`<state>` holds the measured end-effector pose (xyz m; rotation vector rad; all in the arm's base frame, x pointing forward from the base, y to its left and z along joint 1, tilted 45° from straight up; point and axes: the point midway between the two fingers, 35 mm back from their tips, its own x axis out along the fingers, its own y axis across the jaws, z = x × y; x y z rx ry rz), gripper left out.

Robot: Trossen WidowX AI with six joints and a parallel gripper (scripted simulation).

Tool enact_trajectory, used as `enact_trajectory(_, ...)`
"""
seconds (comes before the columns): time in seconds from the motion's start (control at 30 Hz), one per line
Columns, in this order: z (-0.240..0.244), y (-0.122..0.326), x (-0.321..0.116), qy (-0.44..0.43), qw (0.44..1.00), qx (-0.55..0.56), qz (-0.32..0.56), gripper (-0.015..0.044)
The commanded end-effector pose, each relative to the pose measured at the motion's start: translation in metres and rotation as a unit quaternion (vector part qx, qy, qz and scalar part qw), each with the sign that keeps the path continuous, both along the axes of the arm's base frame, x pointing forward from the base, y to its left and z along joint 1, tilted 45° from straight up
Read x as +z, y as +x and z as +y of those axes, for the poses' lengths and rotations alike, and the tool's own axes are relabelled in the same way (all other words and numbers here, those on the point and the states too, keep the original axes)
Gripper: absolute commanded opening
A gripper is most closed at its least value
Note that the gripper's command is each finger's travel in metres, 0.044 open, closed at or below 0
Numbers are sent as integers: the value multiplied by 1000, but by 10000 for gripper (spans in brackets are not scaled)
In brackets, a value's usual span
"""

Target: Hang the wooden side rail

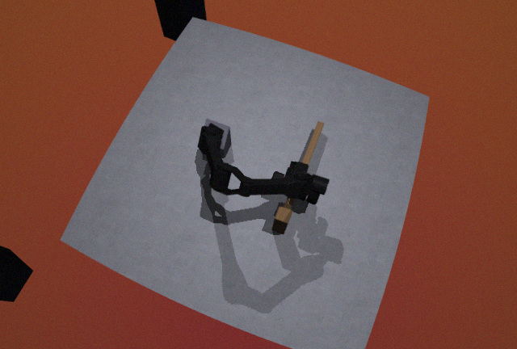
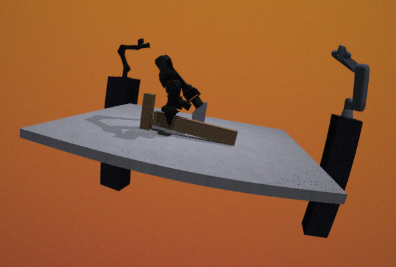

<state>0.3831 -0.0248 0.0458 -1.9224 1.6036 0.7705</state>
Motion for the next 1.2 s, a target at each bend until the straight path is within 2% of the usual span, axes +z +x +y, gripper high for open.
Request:
enact_trajectory(0.0, 1, 0, 2, 0, 1000, 3, -2, 0)
enact_trajectory(1.17, -1, 2, 5, 0, 1000, 3, -2, 0)
